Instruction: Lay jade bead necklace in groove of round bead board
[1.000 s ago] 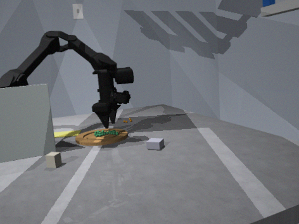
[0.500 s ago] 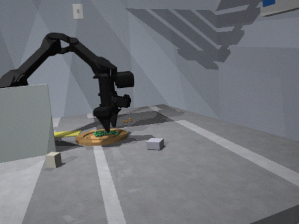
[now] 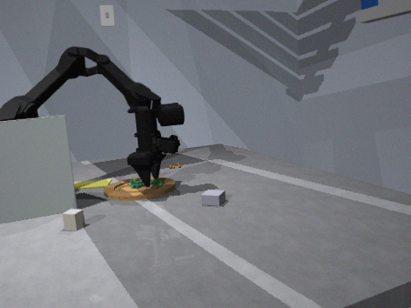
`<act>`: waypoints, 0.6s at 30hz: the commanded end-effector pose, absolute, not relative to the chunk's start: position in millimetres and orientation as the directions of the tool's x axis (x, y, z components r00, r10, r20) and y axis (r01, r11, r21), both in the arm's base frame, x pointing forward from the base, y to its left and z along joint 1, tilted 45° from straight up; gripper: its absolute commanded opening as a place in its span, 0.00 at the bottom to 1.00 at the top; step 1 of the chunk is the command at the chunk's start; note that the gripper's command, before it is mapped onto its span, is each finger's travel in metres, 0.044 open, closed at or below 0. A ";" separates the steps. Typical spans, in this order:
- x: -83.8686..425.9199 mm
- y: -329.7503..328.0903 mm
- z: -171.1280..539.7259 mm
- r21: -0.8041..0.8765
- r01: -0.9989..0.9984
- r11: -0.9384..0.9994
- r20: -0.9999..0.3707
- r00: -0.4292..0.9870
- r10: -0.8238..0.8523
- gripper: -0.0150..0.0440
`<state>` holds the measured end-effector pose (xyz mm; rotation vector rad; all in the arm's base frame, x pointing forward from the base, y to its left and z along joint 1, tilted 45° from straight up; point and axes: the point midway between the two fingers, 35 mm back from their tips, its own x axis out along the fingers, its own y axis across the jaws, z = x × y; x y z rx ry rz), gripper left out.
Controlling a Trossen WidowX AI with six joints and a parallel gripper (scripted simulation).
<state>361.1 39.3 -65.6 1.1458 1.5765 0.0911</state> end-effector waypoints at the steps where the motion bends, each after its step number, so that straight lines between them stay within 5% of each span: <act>1: 361.3 39.1 -65.4 0.597 0.607 0.524 -0.713 0.102 0.694 0.72; 11: 361.3 39.1 -65.4 0.597 0.607 0.524 -0.713 0.102 0.694 0.28; 18: 361.3 39.1 -65.4 0.597 0.607 0.524 -0.713 0.102 0.694 0.25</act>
